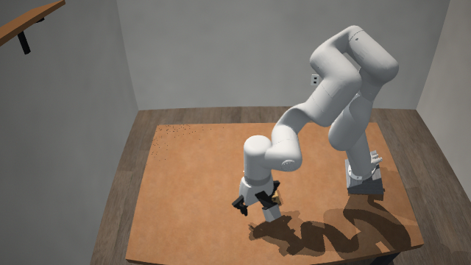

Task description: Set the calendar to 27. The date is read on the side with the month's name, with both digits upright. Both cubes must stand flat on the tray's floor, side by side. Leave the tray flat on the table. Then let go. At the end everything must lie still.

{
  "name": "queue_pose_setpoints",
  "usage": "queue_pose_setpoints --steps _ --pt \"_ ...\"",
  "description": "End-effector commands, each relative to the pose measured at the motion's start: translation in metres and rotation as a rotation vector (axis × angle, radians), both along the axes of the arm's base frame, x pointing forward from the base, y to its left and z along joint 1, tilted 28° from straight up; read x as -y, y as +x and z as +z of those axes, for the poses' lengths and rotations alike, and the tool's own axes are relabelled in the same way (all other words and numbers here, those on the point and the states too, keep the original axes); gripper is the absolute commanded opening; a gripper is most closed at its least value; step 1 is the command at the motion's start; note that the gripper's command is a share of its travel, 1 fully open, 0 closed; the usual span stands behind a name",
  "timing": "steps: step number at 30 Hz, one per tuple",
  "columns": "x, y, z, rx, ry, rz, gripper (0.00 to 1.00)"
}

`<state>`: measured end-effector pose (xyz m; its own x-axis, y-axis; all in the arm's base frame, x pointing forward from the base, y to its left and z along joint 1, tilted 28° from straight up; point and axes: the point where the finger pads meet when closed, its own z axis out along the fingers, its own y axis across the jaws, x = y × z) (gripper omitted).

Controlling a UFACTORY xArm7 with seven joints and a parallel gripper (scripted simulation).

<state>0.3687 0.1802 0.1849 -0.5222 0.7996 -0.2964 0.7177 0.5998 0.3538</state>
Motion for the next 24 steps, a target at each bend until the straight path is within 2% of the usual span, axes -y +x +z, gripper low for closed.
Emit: queue_pose_setpoints --steps 1,3,9,12,20,23,24 --pt "0.006 0.004 0.003 0.004 0.024 -0.046 1.00" --pt "0.006 0.004 0.003 0.004 0.024 -0.046 1.00" --pt "0.010 0.007 0.005 0.010 0.128 -0.247 1.00" --pt "0.029 0.017 0.011 0.010 0.128 -0.247 1.00" --pt "0.031 0.018 0.011 0.013 0.182 -0.350 1.00" --pt "0.034 0.020 0.012 0.017 0.249 -0.479 1.00" --pt "0.044 0.025 0.015 0.017 0.249 -0.479 1.00"
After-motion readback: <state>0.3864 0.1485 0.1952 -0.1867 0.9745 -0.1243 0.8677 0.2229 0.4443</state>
